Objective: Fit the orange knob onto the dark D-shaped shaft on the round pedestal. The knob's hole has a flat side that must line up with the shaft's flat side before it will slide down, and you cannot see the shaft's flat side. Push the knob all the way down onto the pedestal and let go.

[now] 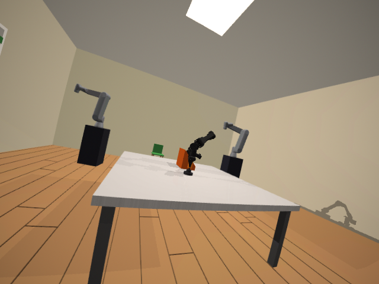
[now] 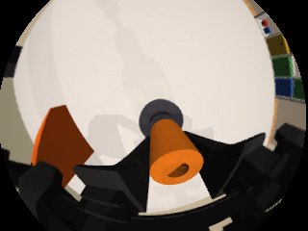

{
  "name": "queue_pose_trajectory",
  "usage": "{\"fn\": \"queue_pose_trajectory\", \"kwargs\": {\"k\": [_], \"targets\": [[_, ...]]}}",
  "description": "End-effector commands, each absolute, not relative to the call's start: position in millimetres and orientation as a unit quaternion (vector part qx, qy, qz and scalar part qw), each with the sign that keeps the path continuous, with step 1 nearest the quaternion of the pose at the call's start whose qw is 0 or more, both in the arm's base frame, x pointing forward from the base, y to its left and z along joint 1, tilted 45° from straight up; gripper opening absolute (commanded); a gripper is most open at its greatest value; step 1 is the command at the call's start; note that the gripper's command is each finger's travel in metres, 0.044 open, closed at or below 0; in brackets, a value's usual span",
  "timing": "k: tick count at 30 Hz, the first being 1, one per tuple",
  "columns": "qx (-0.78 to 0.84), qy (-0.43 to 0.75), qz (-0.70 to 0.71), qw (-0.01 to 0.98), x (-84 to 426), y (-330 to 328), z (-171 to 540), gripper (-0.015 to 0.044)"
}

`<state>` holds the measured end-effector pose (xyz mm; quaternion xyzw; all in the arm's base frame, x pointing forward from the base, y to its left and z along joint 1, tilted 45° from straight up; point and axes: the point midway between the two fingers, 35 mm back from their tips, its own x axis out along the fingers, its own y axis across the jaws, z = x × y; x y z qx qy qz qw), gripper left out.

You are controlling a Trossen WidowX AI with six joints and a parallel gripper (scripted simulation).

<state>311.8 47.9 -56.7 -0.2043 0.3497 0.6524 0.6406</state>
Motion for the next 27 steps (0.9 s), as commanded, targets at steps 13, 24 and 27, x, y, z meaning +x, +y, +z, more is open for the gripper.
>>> {"fn": "queue_pose_trajectory", "kwargs": {"k": [13,24,27], "targets": [[-0.271,0.277,0.686,0.615,312.2,47.2,-55.7,0.0000],[-0.271,0.277,0.686,0.616,311.6,48.4,-57.4,0.0000],[-0.271,0.277,0.686,0.616,311.8,48.1,-57.0,0.0000]]}}
